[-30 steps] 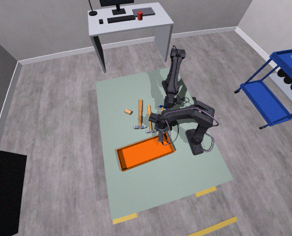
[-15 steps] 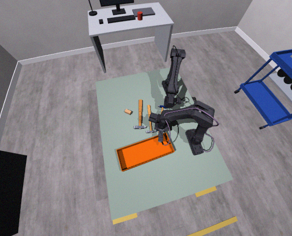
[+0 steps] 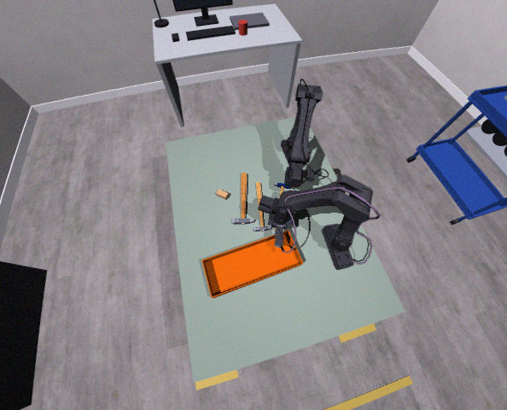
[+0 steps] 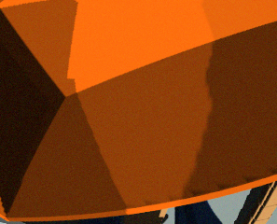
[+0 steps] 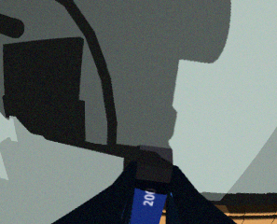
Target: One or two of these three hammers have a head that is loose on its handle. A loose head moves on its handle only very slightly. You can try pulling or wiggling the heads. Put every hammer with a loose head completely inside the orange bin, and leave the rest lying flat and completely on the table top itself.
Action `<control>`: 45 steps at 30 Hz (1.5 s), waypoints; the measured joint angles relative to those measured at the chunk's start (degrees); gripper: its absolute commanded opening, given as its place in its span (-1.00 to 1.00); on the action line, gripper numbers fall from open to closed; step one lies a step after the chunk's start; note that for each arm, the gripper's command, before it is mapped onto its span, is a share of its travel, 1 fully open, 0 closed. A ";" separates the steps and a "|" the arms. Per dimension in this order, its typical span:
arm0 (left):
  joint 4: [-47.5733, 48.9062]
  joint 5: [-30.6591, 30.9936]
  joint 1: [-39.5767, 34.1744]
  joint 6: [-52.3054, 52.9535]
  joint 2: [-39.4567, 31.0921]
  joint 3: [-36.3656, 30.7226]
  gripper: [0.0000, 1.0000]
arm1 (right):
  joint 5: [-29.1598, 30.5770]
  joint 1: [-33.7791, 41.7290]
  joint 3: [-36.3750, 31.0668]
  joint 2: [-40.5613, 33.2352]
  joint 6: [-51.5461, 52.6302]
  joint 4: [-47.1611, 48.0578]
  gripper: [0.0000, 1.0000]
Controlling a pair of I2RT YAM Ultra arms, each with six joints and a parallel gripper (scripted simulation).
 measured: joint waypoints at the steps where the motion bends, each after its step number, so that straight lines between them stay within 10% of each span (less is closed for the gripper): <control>1: 0.00 0.00 0.00 0.00 0.00 0.00 -0.59 | 0.00 0.00 0.00 0.00 0.00 0.00 -0.77; 45: -0.04 1.90 -0.09 -0.24 -0.02 0.02 -0.59 | 0.13 0.00 -5.99 -6.64 -0.02 4.37 -0.77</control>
